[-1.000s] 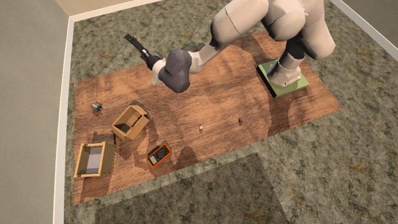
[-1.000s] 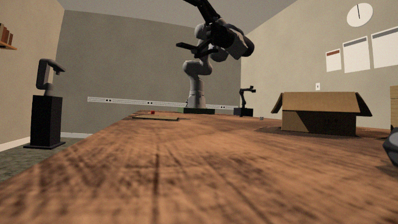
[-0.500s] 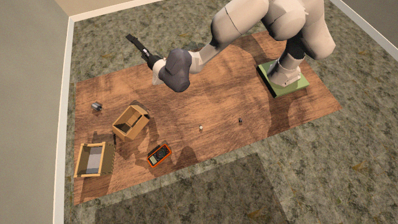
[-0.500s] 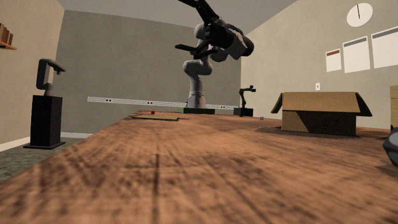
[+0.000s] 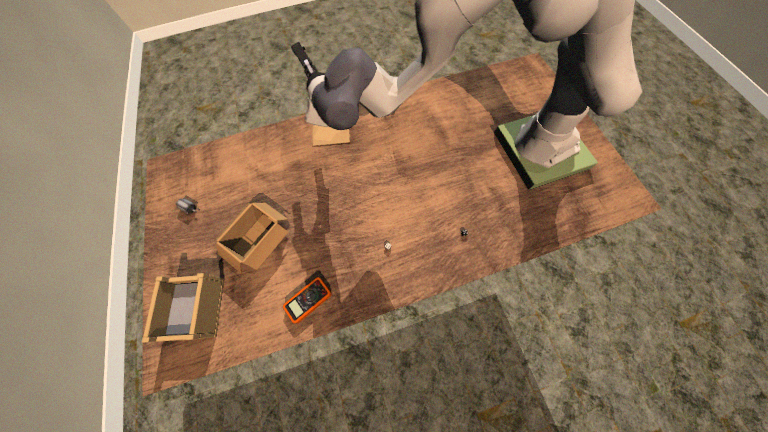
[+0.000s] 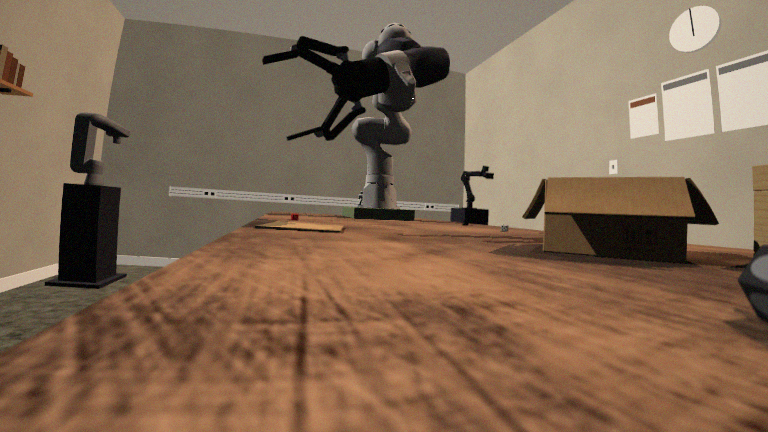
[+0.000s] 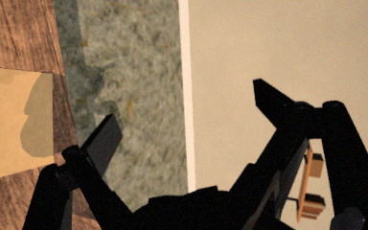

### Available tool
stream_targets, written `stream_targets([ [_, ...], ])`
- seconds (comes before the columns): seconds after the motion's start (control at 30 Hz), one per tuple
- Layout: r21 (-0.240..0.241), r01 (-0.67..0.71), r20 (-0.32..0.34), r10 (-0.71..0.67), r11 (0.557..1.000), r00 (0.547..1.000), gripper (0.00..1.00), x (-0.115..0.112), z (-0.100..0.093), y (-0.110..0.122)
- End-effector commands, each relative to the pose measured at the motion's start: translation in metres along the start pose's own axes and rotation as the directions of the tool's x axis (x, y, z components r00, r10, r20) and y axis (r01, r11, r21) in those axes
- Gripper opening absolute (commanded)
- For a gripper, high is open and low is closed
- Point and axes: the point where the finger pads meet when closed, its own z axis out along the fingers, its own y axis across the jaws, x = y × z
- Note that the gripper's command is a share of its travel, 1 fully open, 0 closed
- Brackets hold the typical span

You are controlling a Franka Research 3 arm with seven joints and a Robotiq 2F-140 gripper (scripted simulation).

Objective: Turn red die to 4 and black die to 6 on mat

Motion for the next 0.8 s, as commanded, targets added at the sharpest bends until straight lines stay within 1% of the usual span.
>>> stream_targets([
  [0.0,0.135,0.094,0.042,-0.1,0.986,0.994,1.0,-0.027,0.007,-0.022],
  [0.1,0.217,0.086,0.068,-0.103,0.972,0.992,1.0,-0.05,0.013,-0.035],
  [0.13,0.22,0.086,0.069,-0.103,0.972,0.992,1.0,-0.051,0.013,-0.035],
  [0.17,0.265,0.08,0.081,-0.105,0.961,0.991,1.0,-0.064,0.015,-0.042],
  [0.27,0.342,0.066,0.098,-0.105,0.937,0.99,1.0,-0.084,0.018,-0.054],
  [0.3,0.348,0.065,0.099,-0.105,0.935,0.99,1.0,-0.086,0.018,-0.054],
  [0.33,0.387,0.056,0.106,-0.105,0.92,0.989,1.0,-0.096,0.019,-0.061],
  [0.4,0.435,0.043,0.113,-0.103,0.899,0.988,1.0,-0.109,0.019,-0.068],
  [0.47,0.435,0.043,0.113,-0.103,0.899,0.988,1.0,-0.109,0.019,-0.068],
  [0.53,0.511,0.021,0.122,-0.096,0.859,0.988,1.0,-0.128,0.017,-0.08],
  [0.67,0.601,-0.012,0.127,-0.081,0.799,0.989,1.0,-0.15,0.012,-0.094],
  [0.77,0.659,-0.036,0.127,-0.064,0.752,0.99,1.0,-0.164,0.007,-0.104],
])
